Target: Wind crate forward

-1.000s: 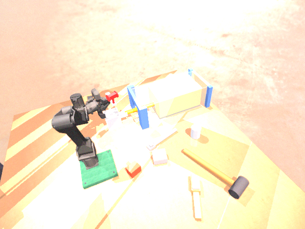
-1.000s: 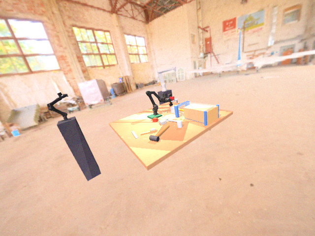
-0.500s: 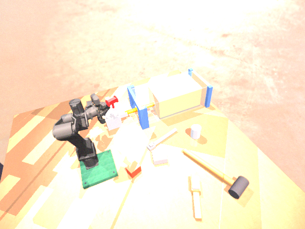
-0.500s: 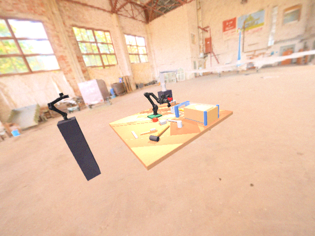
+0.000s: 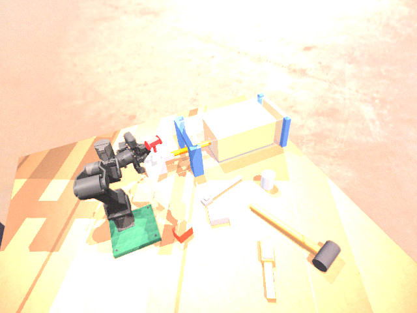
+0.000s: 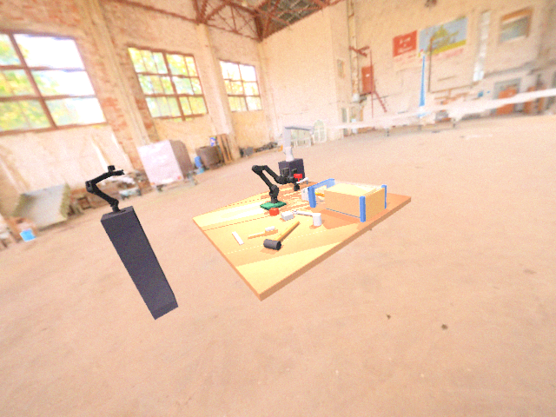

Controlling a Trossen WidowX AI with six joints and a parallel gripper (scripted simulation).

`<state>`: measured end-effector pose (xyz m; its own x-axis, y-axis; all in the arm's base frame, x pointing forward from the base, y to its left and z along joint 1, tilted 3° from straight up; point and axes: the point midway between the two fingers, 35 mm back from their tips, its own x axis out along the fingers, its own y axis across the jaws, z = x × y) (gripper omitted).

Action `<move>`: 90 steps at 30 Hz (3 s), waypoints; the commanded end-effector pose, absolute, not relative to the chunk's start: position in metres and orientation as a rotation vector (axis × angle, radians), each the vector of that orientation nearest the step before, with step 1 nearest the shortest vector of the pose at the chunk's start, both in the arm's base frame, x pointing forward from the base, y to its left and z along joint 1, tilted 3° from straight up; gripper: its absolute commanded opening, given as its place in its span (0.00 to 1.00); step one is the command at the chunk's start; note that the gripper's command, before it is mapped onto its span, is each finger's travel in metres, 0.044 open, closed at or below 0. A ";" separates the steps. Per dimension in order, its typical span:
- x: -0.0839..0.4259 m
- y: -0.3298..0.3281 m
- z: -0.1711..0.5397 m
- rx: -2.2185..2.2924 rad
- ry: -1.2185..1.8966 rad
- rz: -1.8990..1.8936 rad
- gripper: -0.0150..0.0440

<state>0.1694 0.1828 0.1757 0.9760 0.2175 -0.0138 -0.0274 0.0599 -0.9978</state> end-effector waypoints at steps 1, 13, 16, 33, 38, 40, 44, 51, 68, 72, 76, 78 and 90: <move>0.169 0.183 0.176 -1.501 -0.154 0.186 0.25; 0.169 0.182 0.175 -1.505 -0.157 0.183 0.25; 0.169 0.181 0.174 -1.505 -0.165 0.175 0.25; 0.168 0.179 0.171 -1.505 -0.181 0.165 0.25; 0.168 0.179 0.169 -1.505 -0.179 0.164 0.25; 0.168 0.179 0.169 -1.506 -0.178 0.163 0.25; 0.168 0.179 0.169 -1.506 -0.178 0.163 0.25; 0.169 0.180 0.167 -1.506 -0.179 0.164 0.25; 0.169 0.180 0.165 -1.506 -0.179 0.164 0.25; 0.169 0.180 0.164 -1.506 -0.179 0.164 0.25; 0.169 0.180 0.163 -1.506 -0.179 0.164 0.25; 0.169 0.180 0.163 -1.506 -0.179 0.164 0.25; 0.169 0.180 0.161 -1.506 -0.179 0.164 0.25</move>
